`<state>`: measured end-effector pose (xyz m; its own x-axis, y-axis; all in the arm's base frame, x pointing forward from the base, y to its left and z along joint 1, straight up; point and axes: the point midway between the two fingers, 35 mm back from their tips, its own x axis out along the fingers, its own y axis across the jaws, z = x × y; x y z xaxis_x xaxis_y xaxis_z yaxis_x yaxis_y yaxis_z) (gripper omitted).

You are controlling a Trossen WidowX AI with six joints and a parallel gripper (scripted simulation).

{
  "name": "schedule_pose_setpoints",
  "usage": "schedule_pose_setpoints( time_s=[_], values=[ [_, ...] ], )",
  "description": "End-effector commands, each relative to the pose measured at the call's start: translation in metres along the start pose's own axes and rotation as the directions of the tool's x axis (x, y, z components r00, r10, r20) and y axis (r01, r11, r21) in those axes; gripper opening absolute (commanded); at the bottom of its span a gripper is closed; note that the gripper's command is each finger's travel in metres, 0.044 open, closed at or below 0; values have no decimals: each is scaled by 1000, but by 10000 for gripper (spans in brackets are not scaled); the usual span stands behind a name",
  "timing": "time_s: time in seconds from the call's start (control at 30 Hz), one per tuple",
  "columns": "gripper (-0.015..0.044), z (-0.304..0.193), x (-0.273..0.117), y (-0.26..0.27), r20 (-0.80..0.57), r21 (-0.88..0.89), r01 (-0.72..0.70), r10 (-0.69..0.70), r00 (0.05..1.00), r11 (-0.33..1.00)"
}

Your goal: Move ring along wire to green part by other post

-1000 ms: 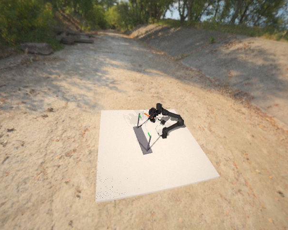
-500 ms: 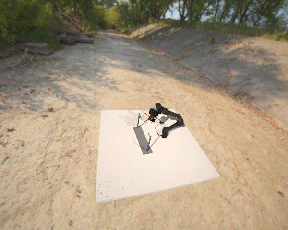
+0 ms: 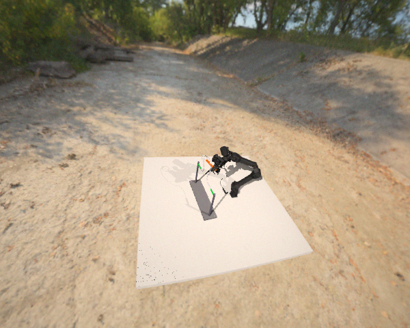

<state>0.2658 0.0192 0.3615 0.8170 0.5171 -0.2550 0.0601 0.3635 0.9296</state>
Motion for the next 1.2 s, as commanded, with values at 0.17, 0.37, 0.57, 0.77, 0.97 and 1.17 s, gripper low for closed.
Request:
schedule_pose_setpoints(
  time_s=[0.17,0.37,0.57,0.77,0.97,1.17],
  values=[
    [-150,1,0,-4,19,-114,63,-61,998,991],
    [-150,1,1,-7,33,-179,102,-97,995,978],
    [-150,2,1,-9,50,-243,141,-132,990,960],
    [-150,2,0,-12,72,-312,183,-169,983,933],
    [-150,4,0,-15,95,-374,222,-201,975,900],
    [-150,5,0,-18,118,-431,259,-230,966,864]
  ],
)
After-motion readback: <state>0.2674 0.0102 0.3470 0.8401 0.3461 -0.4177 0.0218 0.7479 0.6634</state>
